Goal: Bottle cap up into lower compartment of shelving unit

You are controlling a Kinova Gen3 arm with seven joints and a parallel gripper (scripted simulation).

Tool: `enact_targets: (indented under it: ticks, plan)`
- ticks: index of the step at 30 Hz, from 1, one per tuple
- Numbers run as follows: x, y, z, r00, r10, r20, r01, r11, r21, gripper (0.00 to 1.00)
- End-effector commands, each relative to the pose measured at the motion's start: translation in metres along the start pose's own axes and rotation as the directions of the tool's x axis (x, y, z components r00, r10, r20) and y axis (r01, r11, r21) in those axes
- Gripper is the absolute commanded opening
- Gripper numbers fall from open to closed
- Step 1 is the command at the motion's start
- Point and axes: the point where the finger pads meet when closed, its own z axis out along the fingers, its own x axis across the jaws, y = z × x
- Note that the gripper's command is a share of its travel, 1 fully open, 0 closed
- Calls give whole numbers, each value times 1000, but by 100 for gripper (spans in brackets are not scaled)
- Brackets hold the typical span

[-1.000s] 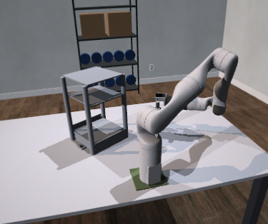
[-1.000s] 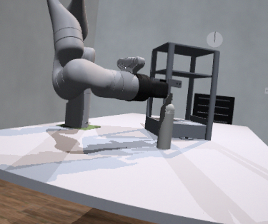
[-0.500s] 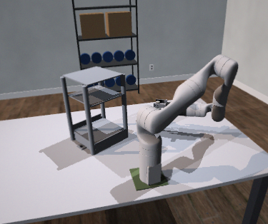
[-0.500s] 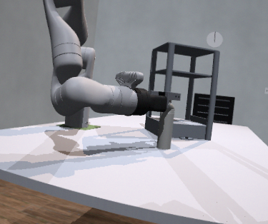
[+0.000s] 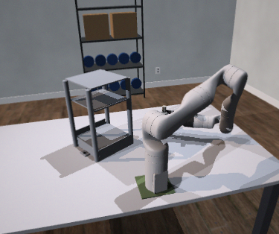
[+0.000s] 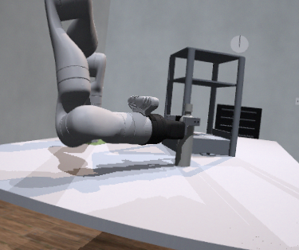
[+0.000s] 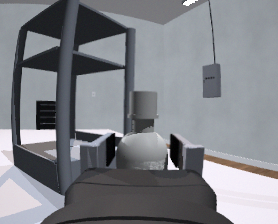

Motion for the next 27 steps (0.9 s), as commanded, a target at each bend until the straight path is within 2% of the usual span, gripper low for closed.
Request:
enact_targets:
  ticks: [1,8,27]
  plan:
    - [0,8,1,1000,6,1,-6,1000,6,100]
    - [0,23,1,1000,6,1,-6,1000,6,100]
    - [0,38,1,1000,6,1,-6,1000,6,100]
